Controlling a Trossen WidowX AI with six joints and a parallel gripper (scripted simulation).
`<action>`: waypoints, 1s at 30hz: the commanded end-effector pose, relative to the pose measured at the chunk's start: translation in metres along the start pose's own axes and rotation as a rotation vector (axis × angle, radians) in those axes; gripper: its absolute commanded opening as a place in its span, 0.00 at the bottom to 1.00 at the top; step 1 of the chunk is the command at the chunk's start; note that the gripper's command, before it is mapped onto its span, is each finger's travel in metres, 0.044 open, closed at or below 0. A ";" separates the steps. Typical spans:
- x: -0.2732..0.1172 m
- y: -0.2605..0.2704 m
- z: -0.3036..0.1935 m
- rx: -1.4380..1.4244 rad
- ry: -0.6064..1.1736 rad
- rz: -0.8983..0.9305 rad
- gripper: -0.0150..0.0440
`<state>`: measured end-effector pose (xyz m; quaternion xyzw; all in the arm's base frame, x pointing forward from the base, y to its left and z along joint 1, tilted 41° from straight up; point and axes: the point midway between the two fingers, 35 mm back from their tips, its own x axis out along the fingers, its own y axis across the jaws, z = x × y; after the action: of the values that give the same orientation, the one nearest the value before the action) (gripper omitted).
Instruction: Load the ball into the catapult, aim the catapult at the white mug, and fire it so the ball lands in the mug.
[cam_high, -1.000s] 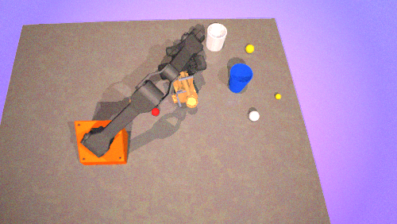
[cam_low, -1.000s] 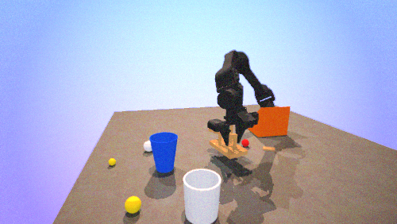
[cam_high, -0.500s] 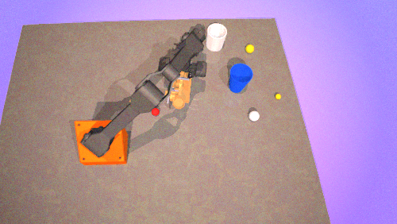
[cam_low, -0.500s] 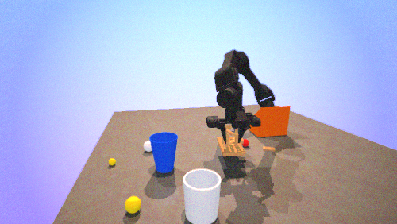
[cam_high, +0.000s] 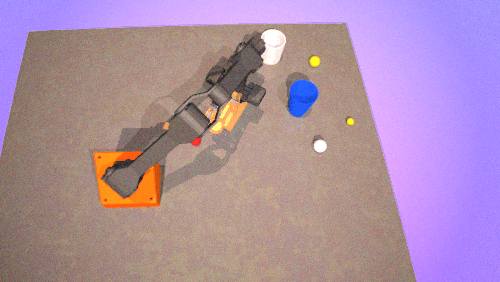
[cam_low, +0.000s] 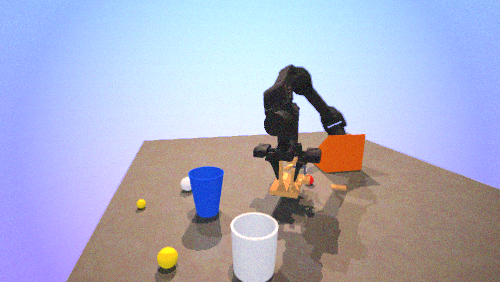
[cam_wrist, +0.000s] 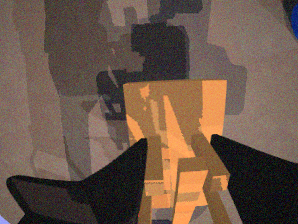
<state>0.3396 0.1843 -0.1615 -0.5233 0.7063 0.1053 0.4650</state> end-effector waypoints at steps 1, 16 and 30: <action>-0.003 -0.002 0.003 0.023 -0.006 -0.008 0.25; 0.018 -0.004 0.004 0.023 -0.006 -0.008 0.25; 0.041 -0.005 0.003 0.024 -0.005 -0.009 0.25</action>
<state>0.3464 0.1627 -0.1881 -0.5161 0.7045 0.0956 0.4777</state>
